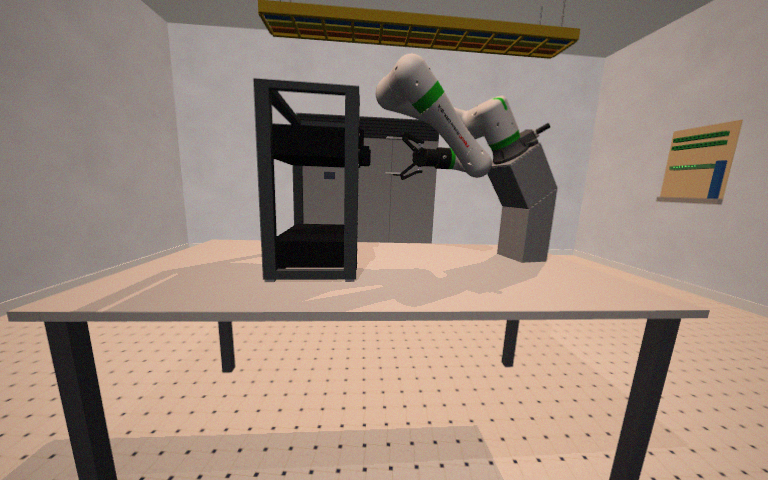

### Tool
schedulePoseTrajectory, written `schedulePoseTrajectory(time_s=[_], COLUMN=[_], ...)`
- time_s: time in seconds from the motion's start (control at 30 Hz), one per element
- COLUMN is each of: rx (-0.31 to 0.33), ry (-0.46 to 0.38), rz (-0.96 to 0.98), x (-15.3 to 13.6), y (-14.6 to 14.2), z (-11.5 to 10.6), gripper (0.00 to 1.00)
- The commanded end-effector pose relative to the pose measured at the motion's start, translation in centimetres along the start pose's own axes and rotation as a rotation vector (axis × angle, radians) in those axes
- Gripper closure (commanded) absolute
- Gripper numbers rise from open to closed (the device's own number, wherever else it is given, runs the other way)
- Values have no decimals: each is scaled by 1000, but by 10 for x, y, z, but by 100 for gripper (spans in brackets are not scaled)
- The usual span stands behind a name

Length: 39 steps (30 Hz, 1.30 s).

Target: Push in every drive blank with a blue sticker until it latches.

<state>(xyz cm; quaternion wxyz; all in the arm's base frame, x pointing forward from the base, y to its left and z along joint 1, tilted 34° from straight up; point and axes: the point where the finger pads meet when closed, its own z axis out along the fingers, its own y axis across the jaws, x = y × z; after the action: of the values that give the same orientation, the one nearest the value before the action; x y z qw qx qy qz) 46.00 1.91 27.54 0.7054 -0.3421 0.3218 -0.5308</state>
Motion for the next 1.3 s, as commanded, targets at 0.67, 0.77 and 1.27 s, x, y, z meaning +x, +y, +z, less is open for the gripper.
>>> schedulePoseTrajectory(time_s=[0.67, 0.77, 1.27], rx=[0, 0, 0], ry=[0, 0, 0], rz=[0, 0, 0], x=[0, 0, 0], y=[0, 0, 0], z=[0, 0, 0], gripper=[100, 100, 100])
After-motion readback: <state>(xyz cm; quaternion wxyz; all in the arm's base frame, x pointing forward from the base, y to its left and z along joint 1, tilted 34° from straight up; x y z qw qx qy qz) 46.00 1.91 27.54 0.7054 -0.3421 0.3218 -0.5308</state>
